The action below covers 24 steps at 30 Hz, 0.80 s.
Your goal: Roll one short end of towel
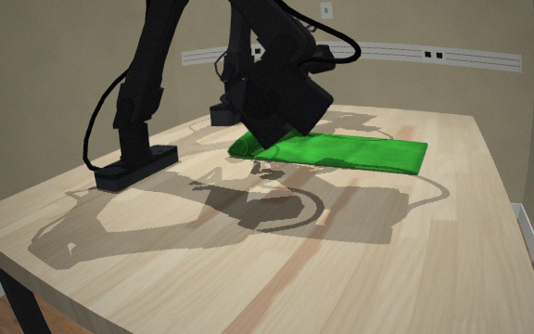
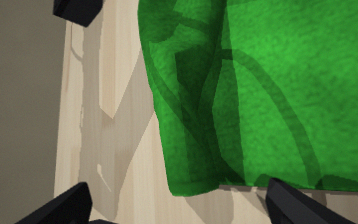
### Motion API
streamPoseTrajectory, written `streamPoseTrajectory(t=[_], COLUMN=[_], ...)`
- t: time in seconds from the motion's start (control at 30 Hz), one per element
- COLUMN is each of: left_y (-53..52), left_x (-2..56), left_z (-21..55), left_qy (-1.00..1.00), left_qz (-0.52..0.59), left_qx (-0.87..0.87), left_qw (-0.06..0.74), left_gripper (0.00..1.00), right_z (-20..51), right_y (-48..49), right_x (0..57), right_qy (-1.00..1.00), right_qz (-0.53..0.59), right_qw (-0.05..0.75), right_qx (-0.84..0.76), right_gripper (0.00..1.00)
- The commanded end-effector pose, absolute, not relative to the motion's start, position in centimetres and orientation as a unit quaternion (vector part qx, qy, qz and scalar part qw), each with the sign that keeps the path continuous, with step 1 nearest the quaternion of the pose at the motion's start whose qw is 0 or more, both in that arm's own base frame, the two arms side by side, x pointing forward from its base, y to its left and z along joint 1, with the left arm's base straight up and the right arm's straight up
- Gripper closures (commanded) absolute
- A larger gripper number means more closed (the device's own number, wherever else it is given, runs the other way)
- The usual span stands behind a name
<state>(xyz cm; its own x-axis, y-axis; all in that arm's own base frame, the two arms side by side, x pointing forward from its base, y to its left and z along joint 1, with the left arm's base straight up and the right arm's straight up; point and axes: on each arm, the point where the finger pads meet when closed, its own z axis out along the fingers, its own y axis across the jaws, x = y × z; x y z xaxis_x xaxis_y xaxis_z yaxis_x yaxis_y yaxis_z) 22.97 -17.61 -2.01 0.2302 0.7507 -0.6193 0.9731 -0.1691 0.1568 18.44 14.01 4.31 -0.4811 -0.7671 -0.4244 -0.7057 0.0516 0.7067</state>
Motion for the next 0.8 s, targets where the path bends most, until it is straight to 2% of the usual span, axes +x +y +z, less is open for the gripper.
streamPoseTrajectory(t=[0.0, 0.17, 0.33, 0.4, 0.77], left_y=[-17.5, -17.5, -17.5, -17.5, -17.5], left_x=[22.6, 22.6, 22.6, 22.6, 22.6], left_z=[-1.8, -1.6, -1.5, -1.5, -1.1], left_qy=[0.607, 0.625, 0.640, 0.640, 0.658], left_qz=[-0.259, -0.303, -0.346, -0.346, -0.425], left_qx=[0.719, 0.701, 0.678, 0.678, 0.621], left_qw=[0.217, 0.160, 0.100, 0.100, -0.017], left_gripper=[0.87, 0.87, 0.87, 0.87, 0.87], right_z=[5.2, 5.4, 5.6, 5.6, 6.4], right_y=[13.8, 14.4, 15.5, 15.5, 18.1], right_x=[18.5, 18.1, 17.3, 17.3, 15.4], right_qy=[-0.715, -0.722, -0.726, -0.726, -0.700], right_qz=[-0.466, -0.431, -0.367, -0.367, -0.182], right_qw=[0.030, -0.014, -0.090, -0.090, -0.281], right_qx=[0.520, 0.541, 0.575, 0.575, 0.631], right_gripper=[0.14, 0.12, 0.10, 0.10, 0.06])
